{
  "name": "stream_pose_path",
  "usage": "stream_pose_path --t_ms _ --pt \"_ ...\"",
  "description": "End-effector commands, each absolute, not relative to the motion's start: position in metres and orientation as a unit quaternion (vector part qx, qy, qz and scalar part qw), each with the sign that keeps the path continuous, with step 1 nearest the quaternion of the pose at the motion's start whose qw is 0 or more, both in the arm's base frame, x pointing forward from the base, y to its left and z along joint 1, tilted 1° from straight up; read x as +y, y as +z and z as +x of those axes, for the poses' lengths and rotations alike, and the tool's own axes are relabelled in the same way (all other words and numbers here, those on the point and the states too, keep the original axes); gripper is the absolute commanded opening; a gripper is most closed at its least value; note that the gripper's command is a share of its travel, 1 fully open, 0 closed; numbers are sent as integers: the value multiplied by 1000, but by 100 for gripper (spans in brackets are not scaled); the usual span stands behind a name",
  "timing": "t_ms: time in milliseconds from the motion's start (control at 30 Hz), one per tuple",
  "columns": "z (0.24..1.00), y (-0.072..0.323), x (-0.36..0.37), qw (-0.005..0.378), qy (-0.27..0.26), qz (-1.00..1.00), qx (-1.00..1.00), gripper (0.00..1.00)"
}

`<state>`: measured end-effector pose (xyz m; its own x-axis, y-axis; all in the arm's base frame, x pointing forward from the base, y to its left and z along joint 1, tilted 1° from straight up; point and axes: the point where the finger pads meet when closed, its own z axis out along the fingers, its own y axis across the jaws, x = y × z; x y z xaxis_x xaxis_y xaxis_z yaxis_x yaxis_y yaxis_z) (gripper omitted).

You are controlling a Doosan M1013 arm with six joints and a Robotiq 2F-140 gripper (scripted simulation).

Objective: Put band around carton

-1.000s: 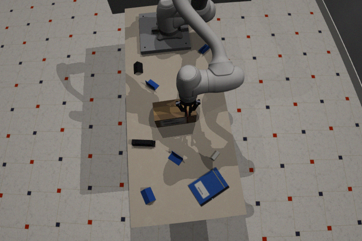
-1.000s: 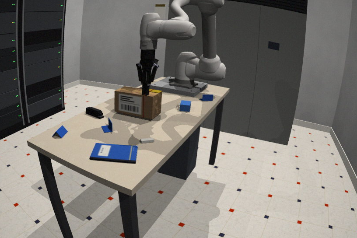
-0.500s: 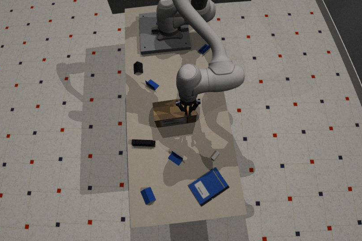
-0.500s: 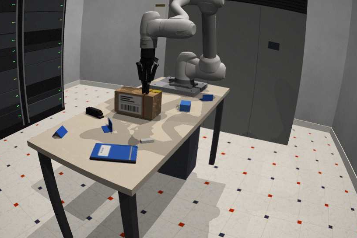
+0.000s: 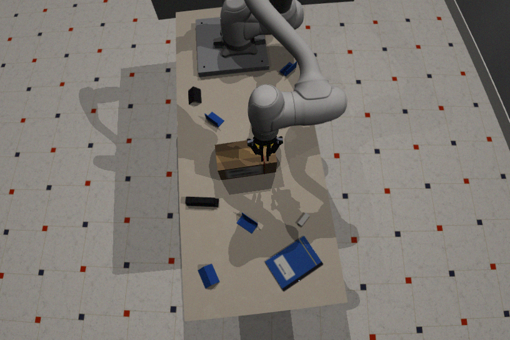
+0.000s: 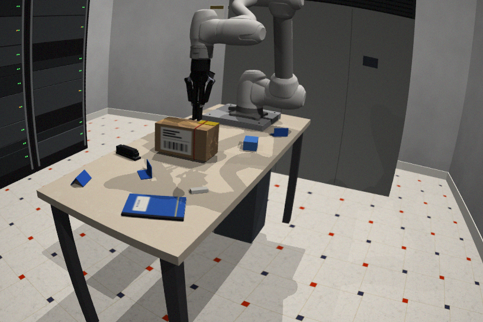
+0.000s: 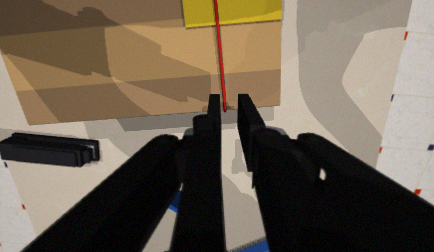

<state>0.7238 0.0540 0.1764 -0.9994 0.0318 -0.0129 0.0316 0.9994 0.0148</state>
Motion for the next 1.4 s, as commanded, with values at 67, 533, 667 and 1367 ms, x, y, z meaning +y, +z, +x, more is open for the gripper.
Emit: stream_pose_path --t_ms 67,533,667,1367 --pt "723 192 52 6 6 14 1000 18" --pt "723 216 52 5 6 14 1000 18" --pt "723 222 51 6 6 14 1000 18" --pt "722 224 51 4 6 14 1000 18"
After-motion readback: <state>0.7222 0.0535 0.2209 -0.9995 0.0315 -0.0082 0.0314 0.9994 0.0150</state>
